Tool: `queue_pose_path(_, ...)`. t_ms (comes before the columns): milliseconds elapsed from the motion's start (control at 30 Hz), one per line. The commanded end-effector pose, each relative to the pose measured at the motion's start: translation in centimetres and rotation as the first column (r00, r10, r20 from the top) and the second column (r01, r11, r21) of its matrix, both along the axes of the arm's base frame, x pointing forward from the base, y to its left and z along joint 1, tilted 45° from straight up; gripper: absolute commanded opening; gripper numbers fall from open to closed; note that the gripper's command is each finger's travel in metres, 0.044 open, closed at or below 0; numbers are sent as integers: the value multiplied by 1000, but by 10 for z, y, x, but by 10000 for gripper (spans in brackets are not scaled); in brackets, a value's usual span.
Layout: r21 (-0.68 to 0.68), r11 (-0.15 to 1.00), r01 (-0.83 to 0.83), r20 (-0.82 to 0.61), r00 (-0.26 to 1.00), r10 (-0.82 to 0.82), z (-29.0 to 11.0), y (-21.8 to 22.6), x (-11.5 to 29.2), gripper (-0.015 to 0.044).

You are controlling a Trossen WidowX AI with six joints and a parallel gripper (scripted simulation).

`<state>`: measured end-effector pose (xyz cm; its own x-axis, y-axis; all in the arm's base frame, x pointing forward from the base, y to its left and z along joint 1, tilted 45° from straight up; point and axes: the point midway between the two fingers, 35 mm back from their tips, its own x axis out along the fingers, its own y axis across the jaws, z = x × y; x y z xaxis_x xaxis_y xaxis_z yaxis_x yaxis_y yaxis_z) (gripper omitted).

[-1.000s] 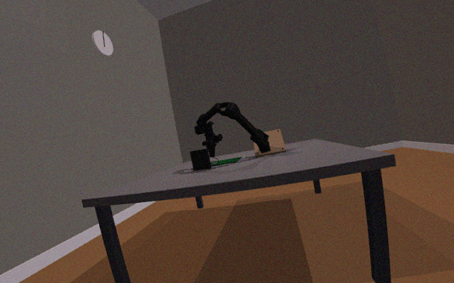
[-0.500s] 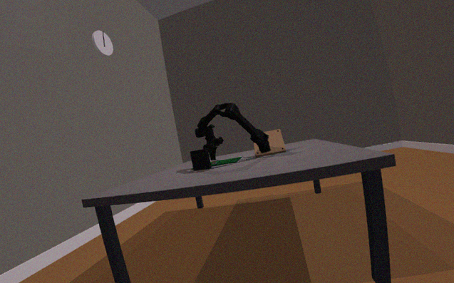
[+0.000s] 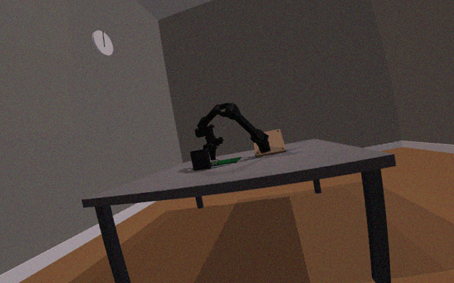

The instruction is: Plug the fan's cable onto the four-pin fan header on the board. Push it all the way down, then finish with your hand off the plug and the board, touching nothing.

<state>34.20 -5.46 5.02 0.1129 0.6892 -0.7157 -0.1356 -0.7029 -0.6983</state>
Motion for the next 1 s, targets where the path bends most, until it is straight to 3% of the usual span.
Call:
queue_pose_path(0,3,1000,5,-1,1000,-5,0,0,1,0)
queue_pose_path(967,4,1000,4,0,1000,-4,-4,5,1,0)
